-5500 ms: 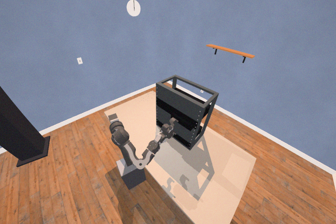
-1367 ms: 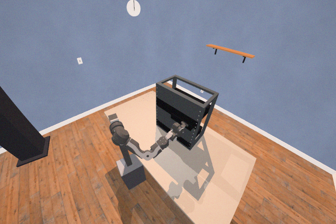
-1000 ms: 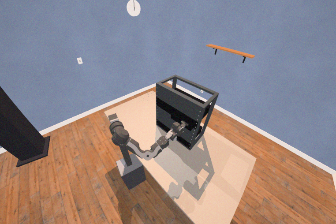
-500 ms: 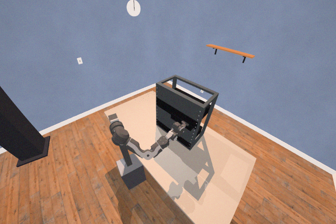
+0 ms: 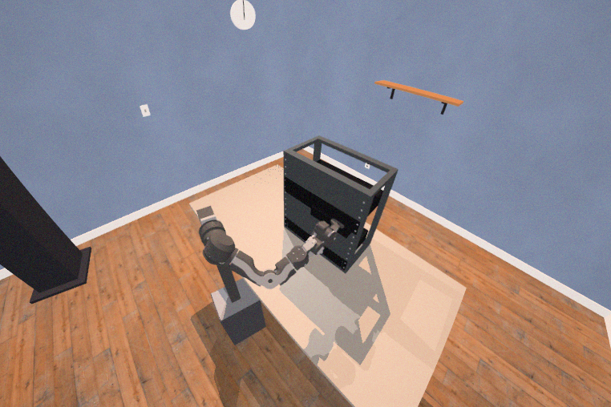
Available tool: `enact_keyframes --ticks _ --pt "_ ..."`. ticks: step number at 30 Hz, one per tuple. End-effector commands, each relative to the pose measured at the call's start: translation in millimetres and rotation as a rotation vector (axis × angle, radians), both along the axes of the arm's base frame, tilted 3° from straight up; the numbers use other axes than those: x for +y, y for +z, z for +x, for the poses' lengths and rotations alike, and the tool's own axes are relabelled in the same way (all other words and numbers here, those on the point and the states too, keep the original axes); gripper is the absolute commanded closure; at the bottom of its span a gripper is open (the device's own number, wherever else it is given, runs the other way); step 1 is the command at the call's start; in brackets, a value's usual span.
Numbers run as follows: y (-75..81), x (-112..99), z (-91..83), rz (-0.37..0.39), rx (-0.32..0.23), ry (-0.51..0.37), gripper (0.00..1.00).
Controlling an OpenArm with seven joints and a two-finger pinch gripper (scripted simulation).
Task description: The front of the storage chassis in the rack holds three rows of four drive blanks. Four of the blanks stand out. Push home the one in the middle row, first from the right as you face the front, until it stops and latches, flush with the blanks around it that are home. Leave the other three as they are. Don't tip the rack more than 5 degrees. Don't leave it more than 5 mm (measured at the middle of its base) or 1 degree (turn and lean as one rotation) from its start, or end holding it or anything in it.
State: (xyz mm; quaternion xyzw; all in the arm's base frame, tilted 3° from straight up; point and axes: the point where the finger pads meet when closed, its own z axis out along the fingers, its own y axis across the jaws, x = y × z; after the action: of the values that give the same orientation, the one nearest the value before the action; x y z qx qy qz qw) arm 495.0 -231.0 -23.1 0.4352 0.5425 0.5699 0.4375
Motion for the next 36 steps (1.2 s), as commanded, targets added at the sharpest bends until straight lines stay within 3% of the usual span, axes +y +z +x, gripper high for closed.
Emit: enact_keyframes --ticks 1,23,36 --pt "-0.6 2.6 2.5 -0.002 0.000 0.001 1.00" --pt "0.6 9.4 19.1 -0.002 0.001 0.001 1.00" --pt "0.8 10.3 20.2 -0.002 0.001 0.001 1.00"
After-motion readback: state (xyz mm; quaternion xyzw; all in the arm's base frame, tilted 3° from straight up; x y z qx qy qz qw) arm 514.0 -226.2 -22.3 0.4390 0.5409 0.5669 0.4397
